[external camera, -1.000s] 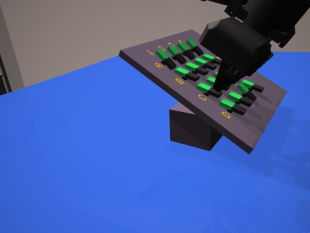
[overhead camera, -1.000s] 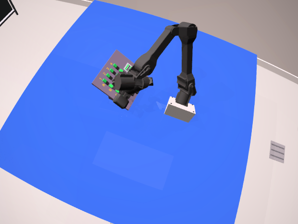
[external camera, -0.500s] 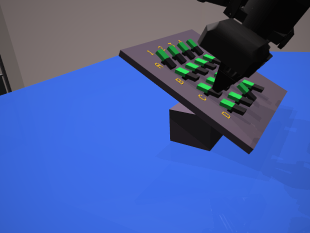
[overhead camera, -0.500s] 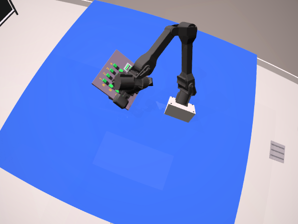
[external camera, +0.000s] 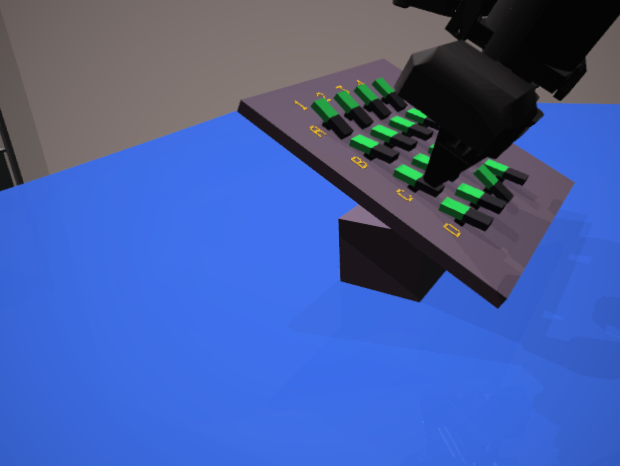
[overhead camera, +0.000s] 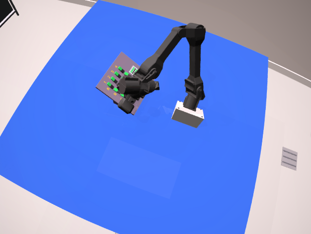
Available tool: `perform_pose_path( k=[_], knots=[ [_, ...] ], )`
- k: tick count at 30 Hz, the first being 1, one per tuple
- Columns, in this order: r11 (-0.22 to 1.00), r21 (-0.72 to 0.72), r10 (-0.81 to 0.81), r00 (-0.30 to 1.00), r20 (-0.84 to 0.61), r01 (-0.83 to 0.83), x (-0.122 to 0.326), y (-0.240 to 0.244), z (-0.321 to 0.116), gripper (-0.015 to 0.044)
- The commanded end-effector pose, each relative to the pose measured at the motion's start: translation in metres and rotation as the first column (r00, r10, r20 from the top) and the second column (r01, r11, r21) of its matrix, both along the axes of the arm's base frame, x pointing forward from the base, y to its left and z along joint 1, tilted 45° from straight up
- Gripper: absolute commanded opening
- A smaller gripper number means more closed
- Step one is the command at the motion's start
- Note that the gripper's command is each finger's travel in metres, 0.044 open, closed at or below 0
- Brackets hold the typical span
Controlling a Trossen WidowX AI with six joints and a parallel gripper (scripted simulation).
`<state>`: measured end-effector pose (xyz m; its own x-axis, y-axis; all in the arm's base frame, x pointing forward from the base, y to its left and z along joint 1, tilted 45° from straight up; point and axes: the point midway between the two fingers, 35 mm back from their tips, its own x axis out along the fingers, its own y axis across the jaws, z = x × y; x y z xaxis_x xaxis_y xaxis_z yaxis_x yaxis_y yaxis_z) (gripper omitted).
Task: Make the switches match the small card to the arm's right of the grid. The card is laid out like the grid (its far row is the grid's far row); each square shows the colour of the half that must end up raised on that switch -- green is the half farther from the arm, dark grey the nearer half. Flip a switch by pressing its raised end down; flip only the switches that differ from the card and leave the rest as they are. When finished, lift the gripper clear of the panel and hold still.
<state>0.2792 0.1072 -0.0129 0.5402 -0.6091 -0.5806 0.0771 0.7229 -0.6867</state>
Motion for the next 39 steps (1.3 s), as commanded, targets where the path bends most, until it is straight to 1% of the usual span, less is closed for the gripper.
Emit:
perform_pose_path(
  k=[1, 18, 21, 24, 28, 30, 35, 39],
  knots=[
    [1.000, -0.009, 0.001, 1.000, -0.003, -0.001, 0.000, -0.003, -0.001, 0.0000],
    [1.000, -0.009, 0.001, 1.000, -0.003, -0.001, 0.001, -0.004, -0.002, 0.0000],
    [1.000, 0.004, -0.003, 1.000, -0.010, 0.003, -0.007, 0.011, 0.008, 0.0000],
    [1.000, -0.002, -0.014, 1.000, -0.023, 0.014, -0.028, 0.033, 0.031, 0.0000],
    [1.000, -0.006, -0.017, 1.000, -0.024, 0.017, -0.033, 0.038, 0.037, 0.0000],
    [1.000, -0.006, -0.017, 1.000, -0.025, 0.016, -0.033, 0.033, 0.042, 0.0000],
    [1.000, -0.009, -0.017, 1.000, -0.026, 0.016, -0.036, -0.005, 0.078, 0.0000],
    [1.000, -0.010, -0.017, 1.000, -0.025, 0.017, -0.037, -0.010, 0.083, 0.0000]
  ],
)
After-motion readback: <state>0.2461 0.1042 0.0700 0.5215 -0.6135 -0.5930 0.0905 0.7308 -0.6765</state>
